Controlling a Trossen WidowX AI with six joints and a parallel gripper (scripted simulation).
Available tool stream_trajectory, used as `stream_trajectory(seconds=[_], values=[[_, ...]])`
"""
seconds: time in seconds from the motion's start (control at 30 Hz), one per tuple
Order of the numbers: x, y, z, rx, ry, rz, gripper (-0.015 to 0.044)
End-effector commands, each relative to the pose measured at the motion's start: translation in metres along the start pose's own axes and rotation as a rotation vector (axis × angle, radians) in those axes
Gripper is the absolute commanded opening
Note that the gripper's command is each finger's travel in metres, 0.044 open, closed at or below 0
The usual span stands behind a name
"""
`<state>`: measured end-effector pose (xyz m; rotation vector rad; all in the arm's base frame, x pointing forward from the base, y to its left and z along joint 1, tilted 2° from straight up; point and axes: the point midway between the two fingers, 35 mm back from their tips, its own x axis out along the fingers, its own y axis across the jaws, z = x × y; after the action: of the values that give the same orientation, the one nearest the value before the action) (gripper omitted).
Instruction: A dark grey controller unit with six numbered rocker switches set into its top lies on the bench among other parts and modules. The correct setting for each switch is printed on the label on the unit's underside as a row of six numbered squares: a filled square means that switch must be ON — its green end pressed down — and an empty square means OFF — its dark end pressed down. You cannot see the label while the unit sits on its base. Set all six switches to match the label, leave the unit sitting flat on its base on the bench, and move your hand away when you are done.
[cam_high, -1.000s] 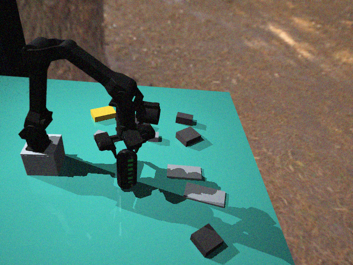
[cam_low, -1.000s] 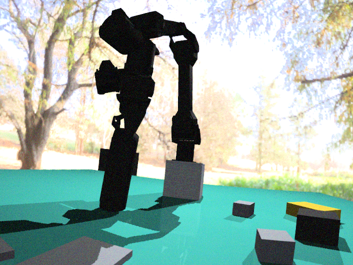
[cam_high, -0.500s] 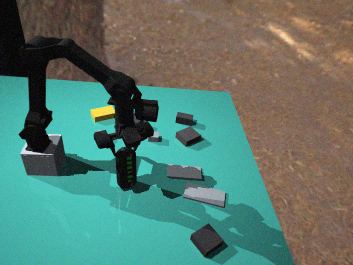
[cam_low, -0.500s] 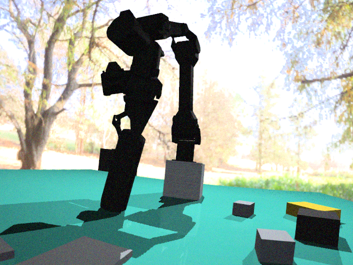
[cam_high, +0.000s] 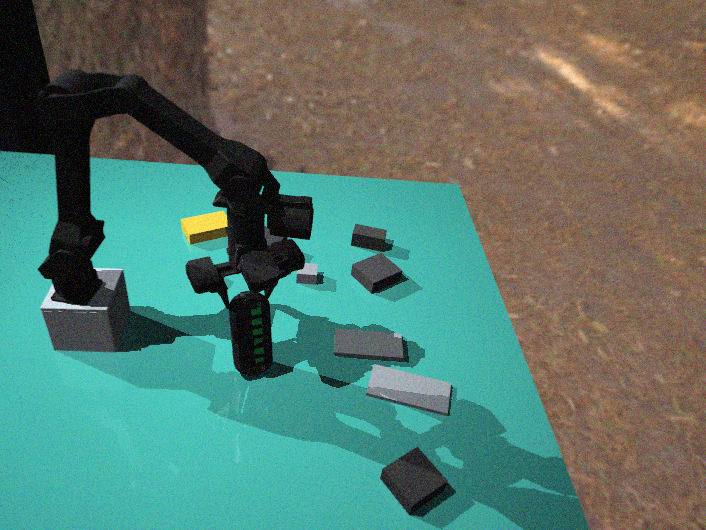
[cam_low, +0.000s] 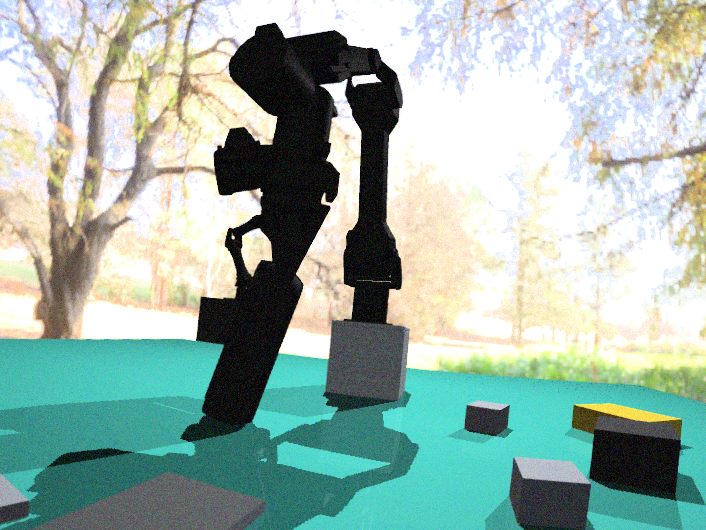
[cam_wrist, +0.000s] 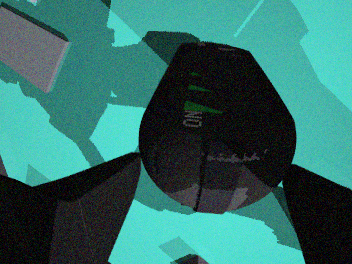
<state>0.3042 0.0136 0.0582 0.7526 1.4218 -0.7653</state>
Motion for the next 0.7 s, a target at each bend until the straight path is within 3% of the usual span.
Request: stream_trajectory(seconds=[0.0, 0.67], values=[[0.003, -0.002, -0.005, 0.004, 0.009, -0.002, 0.0337], [0.008, -0.001, -0.021, 0.004, 0.010, -0.002, 0.0338]])
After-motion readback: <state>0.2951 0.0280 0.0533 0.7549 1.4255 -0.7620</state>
